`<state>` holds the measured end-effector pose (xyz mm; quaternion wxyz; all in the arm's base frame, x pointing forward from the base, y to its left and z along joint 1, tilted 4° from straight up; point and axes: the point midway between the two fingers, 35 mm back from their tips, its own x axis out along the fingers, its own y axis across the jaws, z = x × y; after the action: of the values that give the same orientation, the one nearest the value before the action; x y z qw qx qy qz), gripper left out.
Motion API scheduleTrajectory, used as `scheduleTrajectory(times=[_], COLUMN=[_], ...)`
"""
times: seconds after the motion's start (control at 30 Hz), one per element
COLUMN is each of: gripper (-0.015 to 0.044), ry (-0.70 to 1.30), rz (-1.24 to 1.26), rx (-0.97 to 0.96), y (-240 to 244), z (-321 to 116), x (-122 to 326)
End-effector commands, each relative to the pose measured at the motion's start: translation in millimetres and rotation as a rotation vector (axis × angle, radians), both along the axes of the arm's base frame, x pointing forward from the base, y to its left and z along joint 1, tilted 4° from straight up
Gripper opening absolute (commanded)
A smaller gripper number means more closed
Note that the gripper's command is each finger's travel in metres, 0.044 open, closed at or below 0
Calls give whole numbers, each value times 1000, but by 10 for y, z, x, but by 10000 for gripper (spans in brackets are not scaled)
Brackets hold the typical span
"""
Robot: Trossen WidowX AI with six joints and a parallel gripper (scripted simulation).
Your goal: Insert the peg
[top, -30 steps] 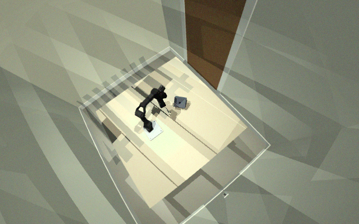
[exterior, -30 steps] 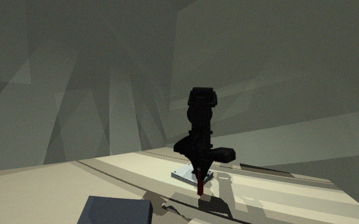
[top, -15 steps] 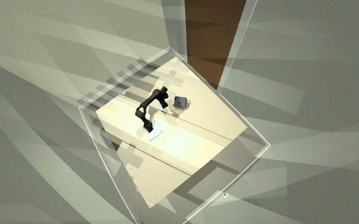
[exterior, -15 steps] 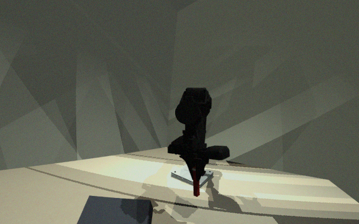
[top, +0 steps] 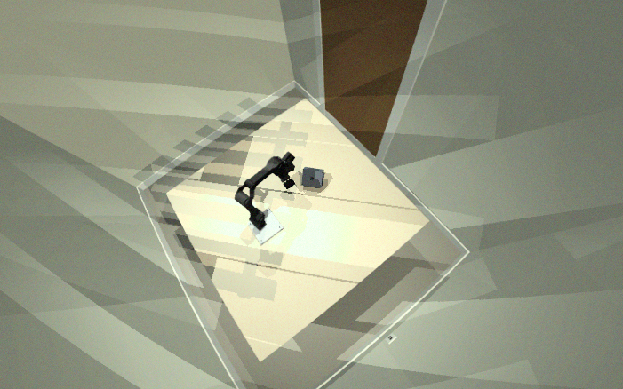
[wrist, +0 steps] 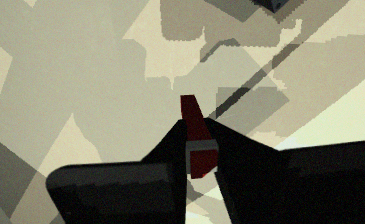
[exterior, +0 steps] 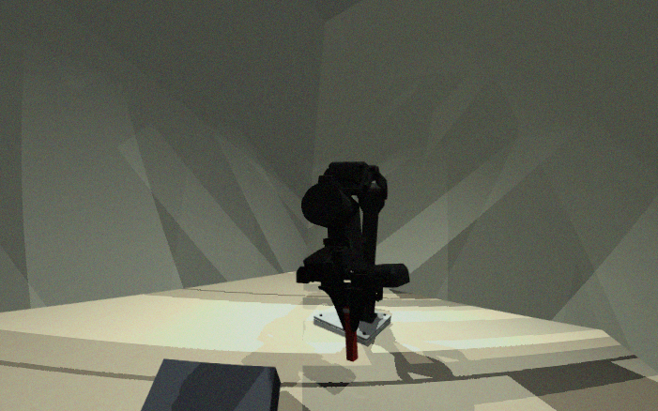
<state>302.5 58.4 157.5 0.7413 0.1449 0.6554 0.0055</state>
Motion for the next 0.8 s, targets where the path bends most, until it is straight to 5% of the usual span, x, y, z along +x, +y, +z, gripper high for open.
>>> scheduleTrajectory(times=[0.0,0.77], gripper=[0,0], ry=[-14,-102], rz=[20,123], rx=[14,62], y=[-27,-255], z=[4,32], x=[18,131])
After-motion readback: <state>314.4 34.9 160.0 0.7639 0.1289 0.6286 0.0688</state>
